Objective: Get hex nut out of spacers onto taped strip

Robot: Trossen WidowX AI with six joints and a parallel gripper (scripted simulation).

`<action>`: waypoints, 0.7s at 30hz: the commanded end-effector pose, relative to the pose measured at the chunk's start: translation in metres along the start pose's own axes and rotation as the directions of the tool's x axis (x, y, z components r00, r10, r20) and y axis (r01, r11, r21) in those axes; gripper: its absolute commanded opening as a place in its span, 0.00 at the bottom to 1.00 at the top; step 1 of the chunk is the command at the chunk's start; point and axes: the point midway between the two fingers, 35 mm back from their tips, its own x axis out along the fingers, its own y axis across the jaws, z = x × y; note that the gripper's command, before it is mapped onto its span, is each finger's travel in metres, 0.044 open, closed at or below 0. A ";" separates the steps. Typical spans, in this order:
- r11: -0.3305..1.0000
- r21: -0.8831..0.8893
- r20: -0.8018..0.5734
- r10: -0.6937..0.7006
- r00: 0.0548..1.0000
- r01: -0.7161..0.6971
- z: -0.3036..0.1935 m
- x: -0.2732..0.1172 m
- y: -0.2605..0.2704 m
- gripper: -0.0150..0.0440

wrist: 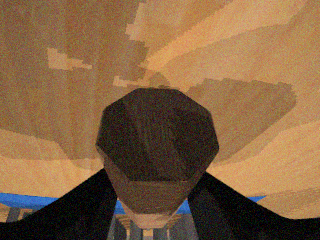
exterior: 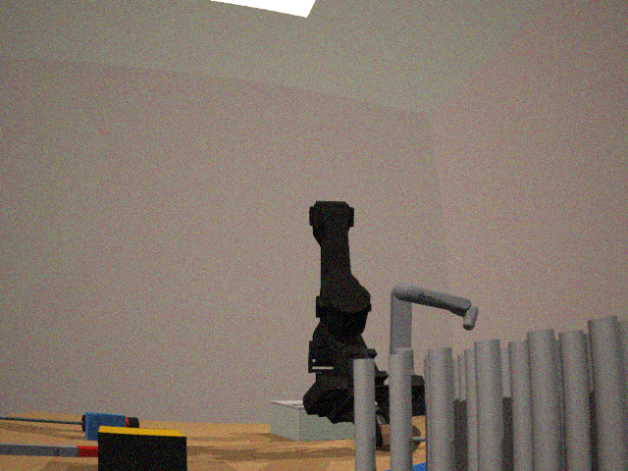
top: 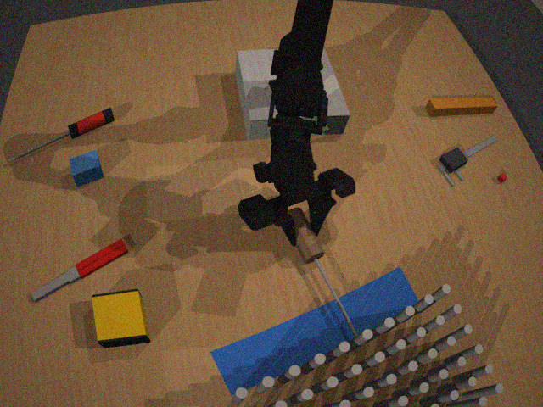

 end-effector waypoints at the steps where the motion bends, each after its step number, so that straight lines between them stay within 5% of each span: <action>1: 1.000 -0.004 -0.003 -0.003 1.000 0.003 0.003 -0.003 -0.001 0.25; 21: 1.000 -0.005 -0.002 -0.003 1.000 0.003 0.016 -0.011 -0.001 0.25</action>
